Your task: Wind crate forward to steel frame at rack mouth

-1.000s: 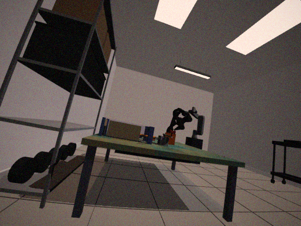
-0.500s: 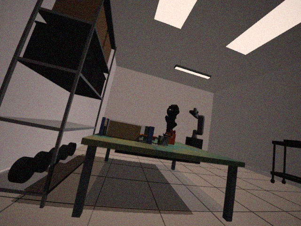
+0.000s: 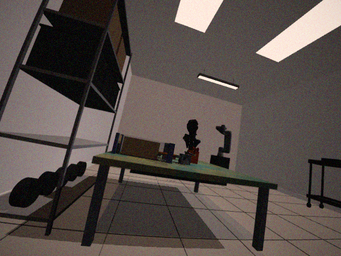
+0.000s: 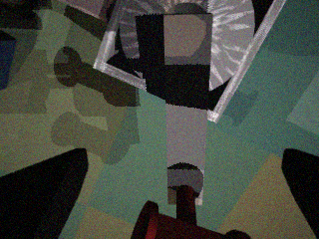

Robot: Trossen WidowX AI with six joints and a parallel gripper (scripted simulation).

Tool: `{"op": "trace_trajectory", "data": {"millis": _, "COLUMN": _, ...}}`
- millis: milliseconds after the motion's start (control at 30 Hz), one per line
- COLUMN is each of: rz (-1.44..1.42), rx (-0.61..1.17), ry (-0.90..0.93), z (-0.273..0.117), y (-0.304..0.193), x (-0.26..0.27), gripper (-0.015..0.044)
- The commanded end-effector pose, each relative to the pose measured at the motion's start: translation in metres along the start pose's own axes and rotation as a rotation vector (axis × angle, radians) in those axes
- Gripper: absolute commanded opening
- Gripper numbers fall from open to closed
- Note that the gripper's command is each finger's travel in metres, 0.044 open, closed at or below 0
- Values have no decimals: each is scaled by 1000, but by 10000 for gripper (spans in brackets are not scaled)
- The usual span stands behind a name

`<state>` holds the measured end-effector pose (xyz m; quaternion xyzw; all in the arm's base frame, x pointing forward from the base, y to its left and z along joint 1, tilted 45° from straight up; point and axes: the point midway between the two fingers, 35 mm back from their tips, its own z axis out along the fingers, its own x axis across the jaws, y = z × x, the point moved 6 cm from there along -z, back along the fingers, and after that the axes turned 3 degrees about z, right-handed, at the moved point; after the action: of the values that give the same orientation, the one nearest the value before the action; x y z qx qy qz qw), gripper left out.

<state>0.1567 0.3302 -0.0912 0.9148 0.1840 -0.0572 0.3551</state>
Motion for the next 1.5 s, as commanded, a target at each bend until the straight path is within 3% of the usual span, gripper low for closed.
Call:
{"op": "trace_trajectory", "data": {"millis": 0, "rz": -2, "rx": -15, "ry": -16, "z": 20, "y": 2, "x": -1, "gripper": 440}}
{"op": "trace_trajectory", "data": {"millis": 867, "rz": -2, "rx": -16, "ry": -16, "z": 55, "y": 3, "x": -1, "gripper": 440}}
{"op": "trace_trajectory", "data": {"millis": 1300, "rz": 3, "rx": -7, "ry": -13, "z": 50, "y": 2, "x": -1, "gripper": 99}}
{"op": "trace_trajectory", "data": {"millis": 1467, "rz": 3, "rx": -7, "ry": -13, "z": 50, "y": 2, "x": -1, "gripper": 65}}
